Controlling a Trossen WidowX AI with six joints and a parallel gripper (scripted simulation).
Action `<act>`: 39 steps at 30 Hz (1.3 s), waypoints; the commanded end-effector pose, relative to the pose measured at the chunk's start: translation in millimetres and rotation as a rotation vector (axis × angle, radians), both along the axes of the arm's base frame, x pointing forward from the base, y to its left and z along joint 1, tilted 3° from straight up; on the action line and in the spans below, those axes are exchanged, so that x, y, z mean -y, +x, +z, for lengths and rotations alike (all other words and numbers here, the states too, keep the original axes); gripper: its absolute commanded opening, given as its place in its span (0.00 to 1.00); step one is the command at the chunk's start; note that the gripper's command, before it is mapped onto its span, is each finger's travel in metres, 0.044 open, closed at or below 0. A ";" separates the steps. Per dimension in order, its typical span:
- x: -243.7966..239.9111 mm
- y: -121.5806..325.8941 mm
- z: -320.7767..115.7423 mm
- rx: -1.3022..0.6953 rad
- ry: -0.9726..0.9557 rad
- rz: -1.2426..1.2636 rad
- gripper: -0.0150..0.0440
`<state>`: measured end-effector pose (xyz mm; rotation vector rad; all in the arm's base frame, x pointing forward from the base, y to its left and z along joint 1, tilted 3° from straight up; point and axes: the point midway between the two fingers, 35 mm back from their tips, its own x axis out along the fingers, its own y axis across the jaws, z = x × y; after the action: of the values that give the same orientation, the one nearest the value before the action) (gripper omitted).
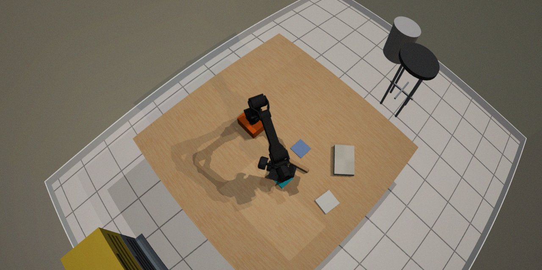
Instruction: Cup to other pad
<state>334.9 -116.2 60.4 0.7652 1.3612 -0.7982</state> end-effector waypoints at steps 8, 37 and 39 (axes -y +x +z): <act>-0.9 -1.4 22.3 0.010 0.000 0.003 0.47; -2.7 -4.8 70.5 0.008 0.000 0.003 1.00; -2.9 -5.4 77.6 0.009 0.000 0.003 1.00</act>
<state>330.1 -114.2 124.5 0.7645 1.3628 -0.7976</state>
